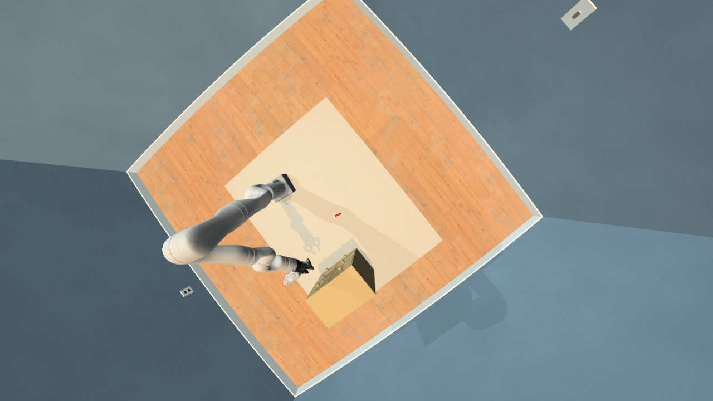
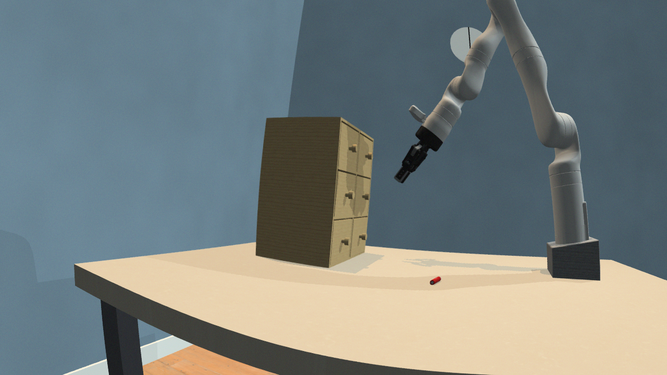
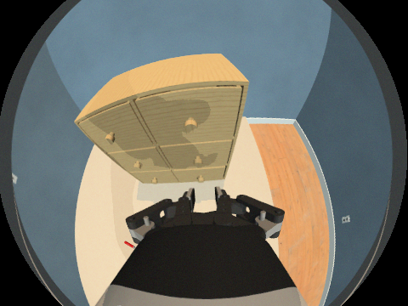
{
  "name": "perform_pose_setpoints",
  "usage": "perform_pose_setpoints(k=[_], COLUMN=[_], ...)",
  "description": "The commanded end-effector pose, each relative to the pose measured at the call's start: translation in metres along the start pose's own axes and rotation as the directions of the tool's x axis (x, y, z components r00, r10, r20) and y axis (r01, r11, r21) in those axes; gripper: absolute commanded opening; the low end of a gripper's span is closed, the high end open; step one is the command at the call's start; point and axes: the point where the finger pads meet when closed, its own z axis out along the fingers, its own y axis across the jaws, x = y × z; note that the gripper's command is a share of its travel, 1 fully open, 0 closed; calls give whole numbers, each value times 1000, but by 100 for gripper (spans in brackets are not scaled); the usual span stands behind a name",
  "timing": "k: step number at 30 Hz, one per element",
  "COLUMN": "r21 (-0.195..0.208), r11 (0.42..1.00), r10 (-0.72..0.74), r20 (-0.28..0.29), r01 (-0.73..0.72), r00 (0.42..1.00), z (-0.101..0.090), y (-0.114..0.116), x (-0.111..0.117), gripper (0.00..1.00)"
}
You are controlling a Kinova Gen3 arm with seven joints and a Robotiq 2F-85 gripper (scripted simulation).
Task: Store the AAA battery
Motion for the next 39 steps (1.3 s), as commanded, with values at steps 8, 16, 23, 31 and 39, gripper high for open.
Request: perform_pose_setpoints(k=[8,16,23,31,39], r21=[4,2,5,4,4], r11=[1000,1000,1000,1000,1000], r10=[-17,-2,-15,-15,-15], r20=[-19,-26,-25,-25,-25], r01=[17,2,15,15,15], r00=[1000,1000,1000,1000,1000], z=[18,36,49,61,66], y=[-12,-11,-12,-12,-12], x=[4,10,11,12,12], gripper=[33,33,33,33,33])
